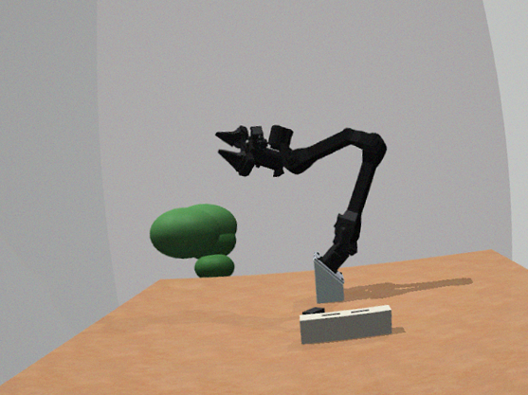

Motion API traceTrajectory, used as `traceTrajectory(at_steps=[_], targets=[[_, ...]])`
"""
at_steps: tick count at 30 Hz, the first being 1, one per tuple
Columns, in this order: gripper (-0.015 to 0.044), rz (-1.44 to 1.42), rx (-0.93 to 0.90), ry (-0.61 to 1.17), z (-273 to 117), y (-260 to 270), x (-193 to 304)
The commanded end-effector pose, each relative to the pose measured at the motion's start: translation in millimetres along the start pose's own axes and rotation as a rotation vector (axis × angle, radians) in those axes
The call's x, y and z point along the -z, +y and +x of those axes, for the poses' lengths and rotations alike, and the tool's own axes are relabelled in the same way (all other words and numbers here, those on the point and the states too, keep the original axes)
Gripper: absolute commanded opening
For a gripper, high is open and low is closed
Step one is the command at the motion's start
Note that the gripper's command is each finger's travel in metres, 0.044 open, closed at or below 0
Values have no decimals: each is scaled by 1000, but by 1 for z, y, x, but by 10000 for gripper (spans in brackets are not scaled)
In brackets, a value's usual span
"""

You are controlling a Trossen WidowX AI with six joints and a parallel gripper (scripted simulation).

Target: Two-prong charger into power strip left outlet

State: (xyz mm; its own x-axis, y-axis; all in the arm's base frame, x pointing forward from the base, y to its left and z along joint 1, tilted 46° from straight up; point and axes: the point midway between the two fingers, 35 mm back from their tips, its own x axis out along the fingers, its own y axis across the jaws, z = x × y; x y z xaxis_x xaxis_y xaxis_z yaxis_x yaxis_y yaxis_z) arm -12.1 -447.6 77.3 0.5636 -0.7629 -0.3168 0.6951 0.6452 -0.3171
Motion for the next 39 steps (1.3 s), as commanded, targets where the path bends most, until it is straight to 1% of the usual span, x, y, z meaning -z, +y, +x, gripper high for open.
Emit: traceTrajectory(at_steps=[1, 19, 28, 39], targets=[[440, 28, -50, 16, 11, 15, -1], [440, 210, -331, 123, 57, 110, -12], [440, 295, -473, 193, 67, 164, -18], [440, 373, -622, 301, 70, 223, -23]])
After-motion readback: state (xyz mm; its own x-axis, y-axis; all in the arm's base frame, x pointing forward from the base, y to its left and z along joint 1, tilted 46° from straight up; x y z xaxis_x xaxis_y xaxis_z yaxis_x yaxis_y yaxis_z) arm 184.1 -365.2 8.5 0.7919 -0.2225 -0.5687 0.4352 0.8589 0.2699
